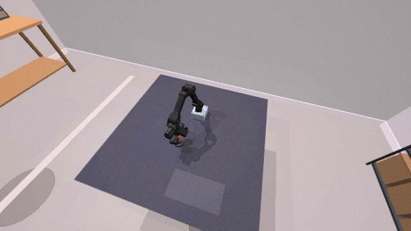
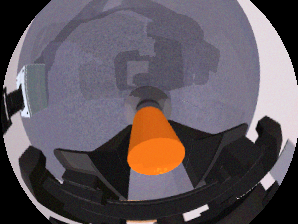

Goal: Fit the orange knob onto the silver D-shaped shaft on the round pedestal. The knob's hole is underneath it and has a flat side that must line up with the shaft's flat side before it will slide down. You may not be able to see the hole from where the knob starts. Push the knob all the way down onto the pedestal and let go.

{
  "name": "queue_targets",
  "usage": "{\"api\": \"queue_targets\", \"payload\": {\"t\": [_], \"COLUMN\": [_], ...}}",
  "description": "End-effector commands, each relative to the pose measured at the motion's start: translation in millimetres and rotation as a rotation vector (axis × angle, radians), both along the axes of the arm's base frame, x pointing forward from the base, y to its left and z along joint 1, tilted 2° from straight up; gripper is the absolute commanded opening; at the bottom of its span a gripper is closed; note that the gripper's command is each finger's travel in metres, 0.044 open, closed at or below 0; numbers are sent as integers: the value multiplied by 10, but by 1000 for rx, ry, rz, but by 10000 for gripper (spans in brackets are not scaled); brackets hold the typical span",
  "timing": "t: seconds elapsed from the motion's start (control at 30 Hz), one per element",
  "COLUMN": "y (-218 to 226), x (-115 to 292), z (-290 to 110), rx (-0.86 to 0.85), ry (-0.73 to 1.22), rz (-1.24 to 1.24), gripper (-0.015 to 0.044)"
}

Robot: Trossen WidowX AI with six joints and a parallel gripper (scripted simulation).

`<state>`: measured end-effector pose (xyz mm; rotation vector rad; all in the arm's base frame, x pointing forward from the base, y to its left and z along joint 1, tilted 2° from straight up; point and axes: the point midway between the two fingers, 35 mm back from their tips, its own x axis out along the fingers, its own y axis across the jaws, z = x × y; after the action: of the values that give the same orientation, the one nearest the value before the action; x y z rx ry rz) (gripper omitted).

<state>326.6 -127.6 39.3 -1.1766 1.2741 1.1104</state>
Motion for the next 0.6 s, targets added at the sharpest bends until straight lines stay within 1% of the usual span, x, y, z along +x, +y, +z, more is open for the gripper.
{"api": "queue_targets", "payload": {"t": [0.0, 0.13, 0.57], "y": [-2, -3, -5], "x": [-7, -10, 0], "z": [38, 46, -5], "rx": [-5, -7, -7], "ry": [-2, 3, 3], "rz": [69, 192, 192], "gripper": [0, 0, 0]}}
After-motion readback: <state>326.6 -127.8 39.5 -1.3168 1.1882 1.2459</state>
